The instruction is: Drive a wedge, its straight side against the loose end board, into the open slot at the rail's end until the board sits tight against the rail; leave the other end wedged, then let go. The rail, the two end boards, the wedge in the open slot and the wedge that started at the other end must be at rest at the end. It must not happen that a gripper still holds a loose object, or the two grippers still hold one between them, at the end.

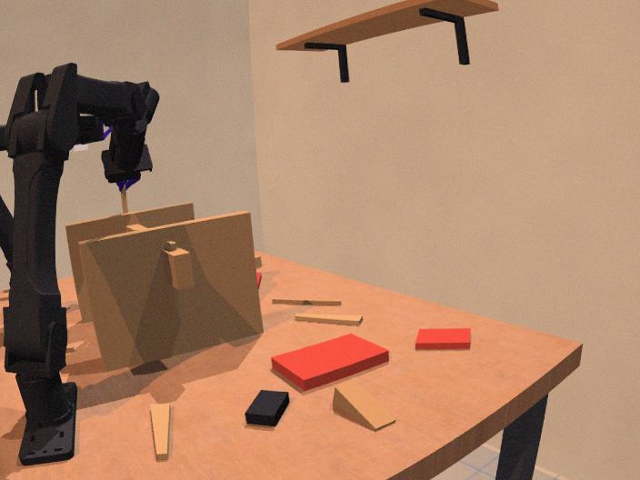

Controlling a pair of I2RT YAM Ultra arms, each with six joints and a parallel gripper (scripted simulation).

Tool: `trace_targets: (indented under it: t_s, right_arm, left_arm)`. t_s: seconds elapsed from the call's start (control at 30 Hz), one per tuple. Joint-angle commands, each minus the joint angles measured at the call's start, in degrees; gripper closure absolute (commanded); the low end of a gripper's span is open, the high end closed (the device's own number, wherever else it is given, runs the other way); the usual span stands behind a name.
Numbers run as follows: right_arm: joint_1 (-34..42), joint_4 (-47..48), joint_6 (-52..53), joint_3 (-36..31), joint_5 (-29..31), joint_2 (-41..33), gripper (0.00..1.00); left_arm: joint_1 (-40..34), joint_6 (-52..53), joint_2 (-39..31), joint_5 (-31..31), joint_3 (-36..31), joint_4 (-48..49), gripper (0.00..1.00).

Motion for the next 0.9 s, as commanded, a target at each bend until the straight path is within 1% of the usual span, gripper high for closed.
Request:
trace_targets:
  t_s: [0.0,0.27,0.37,0.4,0.47,0.57,0.67,0.77,0.83,0.87]
  right_arm:
    - [0.17,2.84,0.04,-0.46,-0.82,-2.35,0.99]
    - [0.15,4.86,-0.12,-2.83,-0.91,-2.57,0.99]
    - [0.16,4.45,-0.04,-2.17,-0.90,-2.67,0.99]
    - [0.05,5.32,-0.16,-3.91,-0.92,-2.09,0.99]
    - [0.17,5.67,-0.25,-4.53,-0.92,-2.07,0.99]
    - [0.17,6.39,-0.34,-4.56,-0.93,-2.62,0.99]
    - [0.35,5.98,0.12,-2.35,-0.96,-2.95,0.99]
    - [0.36,6.46,0.12,-2.60,-0.97,-2.79,0.99]
    - [0.44,6.51,0.12,-6.22,-0.94,-2.45,0.99]
    - [0.42,6.44,0.12,-4.30,-0.96,-2.57,0.99]
  left_arm:
    - [-0.34,-0.37,0.48,0.05,1.73,-0.75,0.57]
    - [-0.34,-0.37,0.48,0.05,1.73,-0.75,0.57]
    - [-0.34,-0.37,0.48,0.05,1.73,-0.75,0.57]
    - [-0.34,-0.37,0.48,0.05,1.73,-0.75,0.57]
    - [-0.34,-0.37,0.48,0.05,1.73,-0.75,0.57]
    - [-0.34,-0.37,0.48,0.05,1.73,-0.75,0.57]
    - [-0.34,-0.37,0.48,0.05,1.73,-0.75,0.57]
    - [-0.34,-0.37,0.48,0.05,1.73,-0.75,0.57]
    - [-0.34,-0.37,0.48,0.05,1.73,-0.75,0.57]
    - [-0.34,-0.37,0.48,0.05,1.73,-0.75,0.57]
